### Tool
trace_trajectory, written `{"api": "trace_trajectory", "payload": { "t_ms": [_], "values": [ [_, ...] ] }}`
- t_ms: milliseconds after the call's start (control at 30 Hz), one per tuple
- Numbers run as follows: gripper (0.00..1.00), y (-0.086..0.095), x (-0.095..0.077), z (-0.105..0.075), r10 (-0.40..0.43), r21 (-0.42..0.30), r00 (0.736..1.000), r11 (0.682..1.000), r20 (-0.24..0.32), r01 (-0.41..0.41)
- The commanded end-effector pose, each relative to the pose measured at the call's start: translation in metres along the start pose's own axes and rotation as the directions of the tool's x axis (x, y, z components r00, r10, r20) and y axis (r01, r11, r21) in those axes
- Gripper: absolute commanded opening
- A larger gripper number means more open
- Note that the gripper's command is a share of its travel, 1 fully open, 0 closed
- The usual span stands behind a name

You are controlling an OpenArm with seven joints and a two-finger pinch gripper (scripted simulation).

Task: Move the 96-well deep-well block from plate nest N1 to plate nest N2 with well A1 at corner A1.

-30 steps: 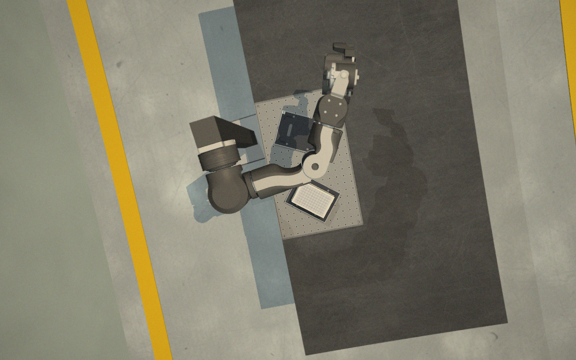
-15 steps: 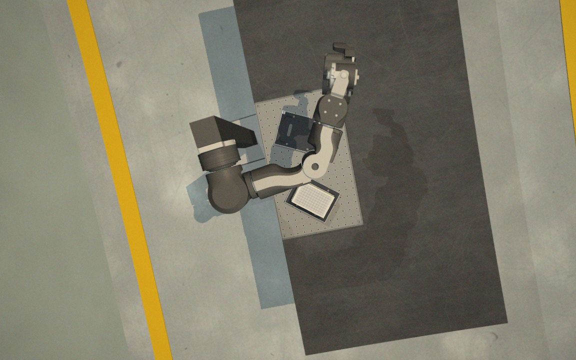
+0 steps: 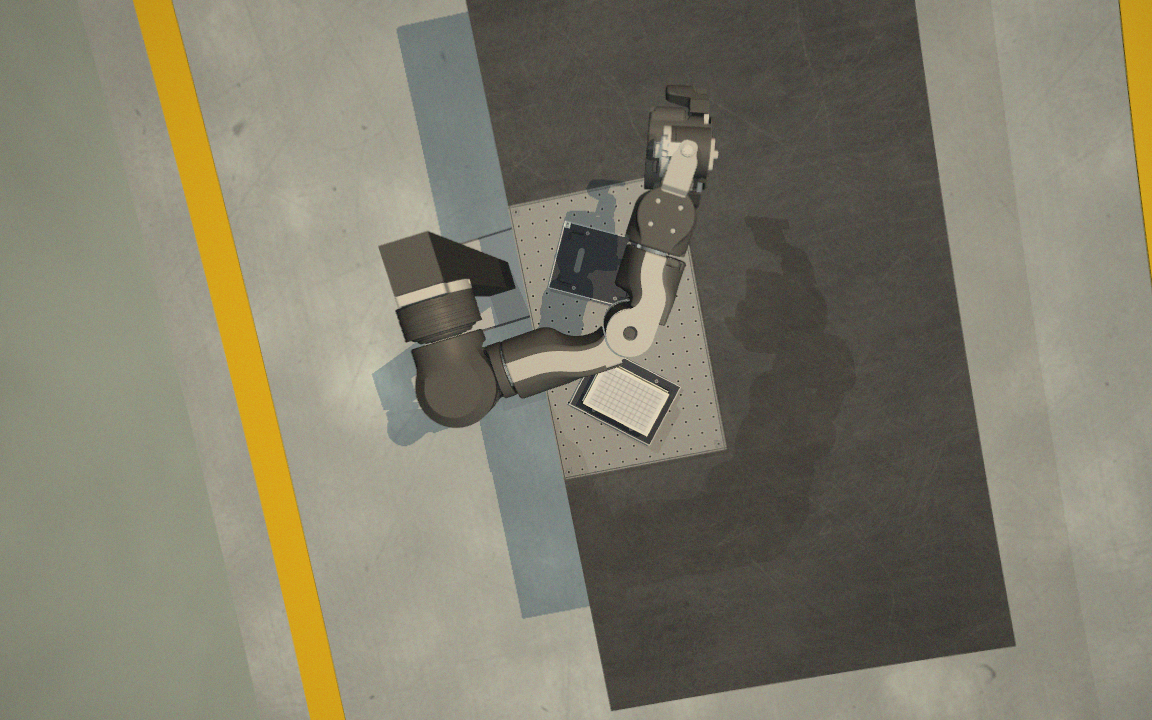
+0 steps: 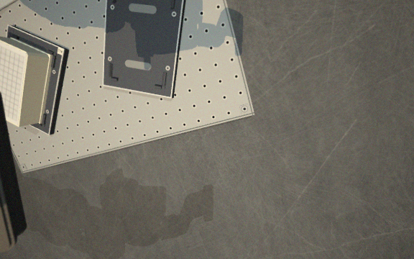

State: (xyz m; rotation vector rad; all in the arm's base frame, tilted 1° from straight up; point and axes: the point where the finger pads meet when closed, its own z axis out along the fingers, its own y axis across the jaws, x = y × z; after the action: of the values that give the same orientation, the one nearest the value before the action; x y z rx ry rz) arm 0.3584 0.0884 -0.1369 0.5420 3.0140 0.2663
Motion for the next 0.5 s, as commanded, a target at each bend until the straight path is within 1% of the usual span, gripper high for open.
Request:
{"api": "trace_trajectory", "payload": {
  "t_ms": [0,67,133,233,300,467],
  "values": [
    [1.00,0.001,0.000,-0.001,0.000,-0.003,1.000,1.000,0.001,0.000],
    [1.00,0.001,0.000,-0.001,0.000,-0.003,1.000,1.000,0.001,0.000],
    [0.93,-0.017,0.002,0.002,0.093,0.042,0.996,0.995,0.000,-0.093],
    [0.83,-0.043,0.005,0.007,0.232,0.108,0.973,0.967,0.007,-0.231],
    [0.77,-0.043,0.005,0.007,0.232,0.108,0.973,0.967,0.007,-0.231],
    [0.77,-0.043,0.005,0.007,0.232,0.108,0.973,0.967,0.007,-0.231]
  ]
}}
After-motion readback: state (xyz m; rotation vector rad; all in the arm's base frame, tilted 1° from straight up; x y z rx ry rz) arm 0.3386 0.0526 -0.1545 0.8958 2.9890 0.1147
